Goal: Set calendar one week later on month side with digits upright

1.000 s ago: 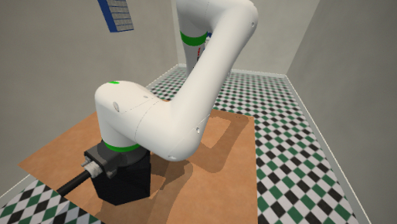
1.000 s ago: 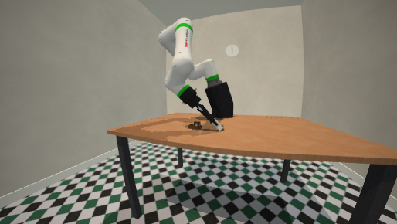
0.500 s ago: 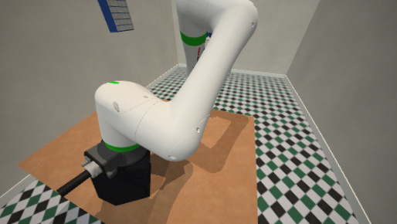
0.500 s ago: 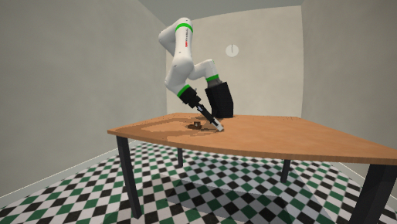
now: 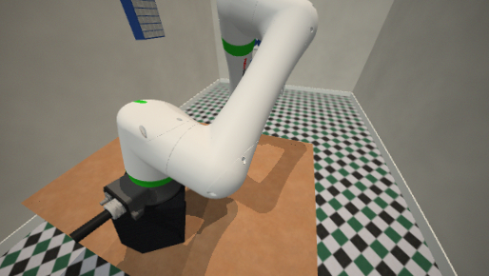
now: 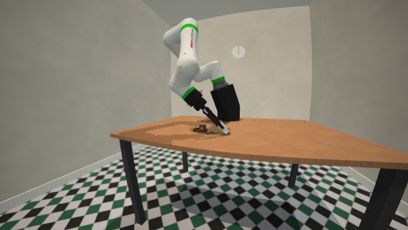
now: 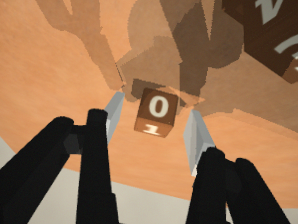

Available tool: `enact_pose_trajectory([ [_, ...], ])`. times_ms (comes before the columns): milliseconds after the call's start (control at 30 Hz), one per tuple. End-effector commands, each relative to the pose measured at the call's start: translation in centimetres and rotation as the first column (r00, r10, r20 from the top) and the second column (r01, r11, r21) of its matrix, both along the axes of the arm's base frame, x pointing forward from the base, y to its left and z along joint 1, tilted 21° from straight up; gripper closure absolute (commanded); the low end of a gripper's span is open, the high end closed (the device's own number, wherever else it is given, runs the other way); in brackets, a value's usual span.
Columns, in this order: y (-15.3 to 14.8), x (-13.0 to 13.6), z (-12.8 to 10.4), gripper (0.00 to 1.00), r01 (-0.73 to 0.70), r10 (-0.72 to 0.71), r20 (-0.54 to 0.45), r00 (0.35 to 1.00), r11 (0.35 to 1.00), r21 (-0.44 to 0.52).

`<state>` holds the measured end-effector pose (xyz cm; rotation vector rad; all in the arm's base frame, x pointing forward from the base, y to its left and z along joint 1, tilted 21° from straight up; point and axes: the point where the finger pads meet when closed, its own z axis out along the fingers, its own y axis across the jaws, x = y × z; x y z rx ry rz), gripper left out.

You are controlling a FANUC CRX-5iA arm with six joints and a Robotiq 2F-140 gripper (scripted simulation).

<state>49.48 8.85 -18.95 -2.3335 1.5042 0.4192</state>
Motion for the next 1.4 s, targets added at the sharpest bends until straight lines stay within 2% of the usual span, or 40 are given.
enact_pose_trajectory([
  [0, 0.0, 0.0, 0.1, 0.59, 0.0, 0.0, 0.0, 1.0, 1.0, 0.0],
  [767, 1.7, -1.4, 5.7, 0.59, 0.0, 0.0, 0.0, 1.0, 1.0, 0.0],
  [1167, 1.9, -1.6, 6.3, 0.59, 0.0, 0.0, 0.0, 1.0, 1.0, -0.001],
  [1267, 1.7, -1.8, 6.1, 0.59, 0.005, -0.005, 0.004, 1.0, 0.999, -0.038],
  [1367, 1.6, -2.1, 5.9, 0.59, 0.018, -0.015, 0.027, 1.0, 0.992, -0.126],
])
